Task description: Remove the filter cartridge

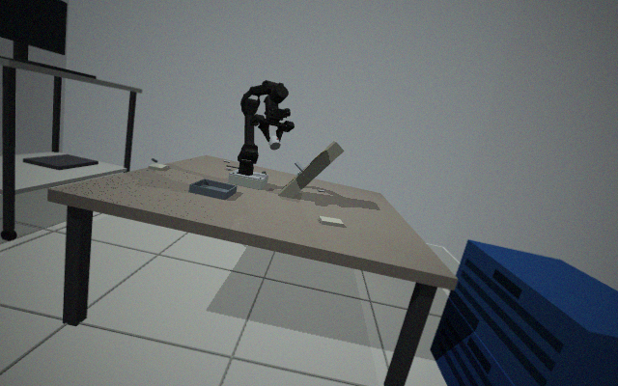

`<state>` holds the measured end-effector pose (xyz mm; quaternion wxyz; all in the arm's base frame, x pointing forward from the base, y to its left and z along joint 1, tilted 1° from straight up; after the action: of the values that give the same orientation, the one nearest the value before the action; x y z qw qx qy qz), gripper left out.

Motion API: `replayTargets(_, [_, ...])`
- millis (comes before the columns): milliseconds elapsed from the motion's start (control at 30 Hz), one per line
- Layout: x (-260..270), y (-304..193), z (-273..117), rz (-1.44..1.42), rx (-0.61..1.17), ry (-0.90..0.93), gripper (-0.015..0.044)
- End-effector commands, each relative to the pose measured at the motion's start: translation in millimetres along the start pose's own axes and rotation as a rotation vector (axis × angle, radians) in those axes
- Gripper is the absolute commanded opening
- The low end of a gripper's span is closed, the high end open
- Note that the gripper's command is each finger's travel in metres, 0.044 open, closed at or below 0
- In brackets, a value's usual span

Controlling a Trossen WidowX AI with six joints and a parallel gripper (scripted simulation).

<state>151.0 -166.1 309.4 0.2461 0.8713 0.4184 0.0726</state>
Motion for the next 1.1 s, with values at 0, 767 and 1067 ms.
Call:
replayTargets(0, [-17.8,-1.8,-1.9,0.106,-0.005,-0.064,0.0000])
replayTargets(767, [-79.7,-44.0,40.5,0.378,0.011,-0.224,0.0000])
replayTargets(1067, [-106.8,-79.4,62.3,0.508,0.021,-0.302,0.0000])
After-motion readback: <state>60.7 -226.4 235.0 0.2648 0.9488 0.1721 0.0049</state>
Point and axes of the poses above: the point midway between the two fingers, 35 mm back from their tips, its own z axis out along the fingers, its own x axis across the jaws, y = z × x, the point moved 8 cm from there along -z, back along the fingers, and after that the axes turned 7 degrees about -z, right-handed, at the moved point
